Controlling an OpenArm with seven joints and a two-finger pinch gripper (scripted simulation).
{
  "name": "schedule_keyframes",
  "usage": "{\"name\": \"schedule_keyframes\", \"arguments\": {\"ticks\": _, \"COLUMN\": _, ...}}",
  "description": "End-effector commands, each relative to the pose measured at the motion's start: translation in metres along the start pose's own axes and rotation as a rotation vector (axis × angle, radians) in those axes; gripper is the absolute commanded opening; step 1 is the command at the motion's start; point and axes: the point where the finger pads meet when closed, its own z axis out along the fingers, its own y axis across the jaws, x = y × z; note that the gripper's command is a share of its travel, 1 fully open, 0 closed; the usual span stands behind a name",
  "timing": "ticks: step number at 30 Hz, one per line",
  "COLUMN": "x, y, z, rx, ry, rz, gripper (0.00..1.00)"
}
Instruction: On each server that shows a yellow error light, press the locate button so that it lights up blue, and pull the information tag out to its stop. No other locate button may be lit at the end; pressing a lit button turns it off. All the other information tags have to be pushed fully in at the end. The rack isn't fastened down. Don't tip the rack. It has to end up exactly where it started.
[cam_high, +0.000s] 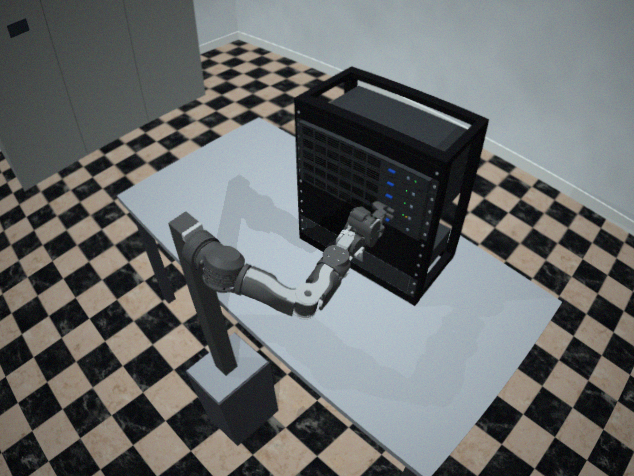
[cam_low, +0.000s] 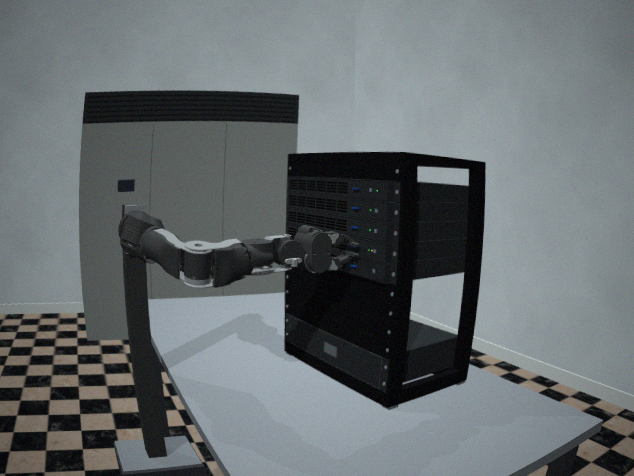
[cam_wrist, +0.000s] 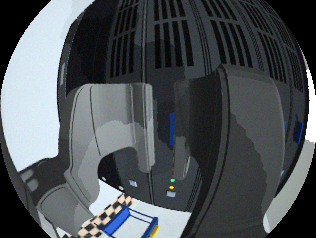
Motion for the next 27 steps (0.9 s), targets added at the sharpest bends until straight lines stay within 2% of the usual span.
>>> {"name": "schedule_keyframes", "arguments": {"ticks": 1, "x": 0.0004, "y": 0.0019, "z": 0.0002, "rx": -0.001, "ry": 0.003, "rz": -0.002, "gripper": 0.1}}
{"name": "schedule_keyframes", "arguments": {"ticks": 27, "x": 0.0001, "y": 0.0057, "z": 0.0005, "rx": -0.001, "ry": 0.002, "rz": -0.002, "gripper": 0.1}}
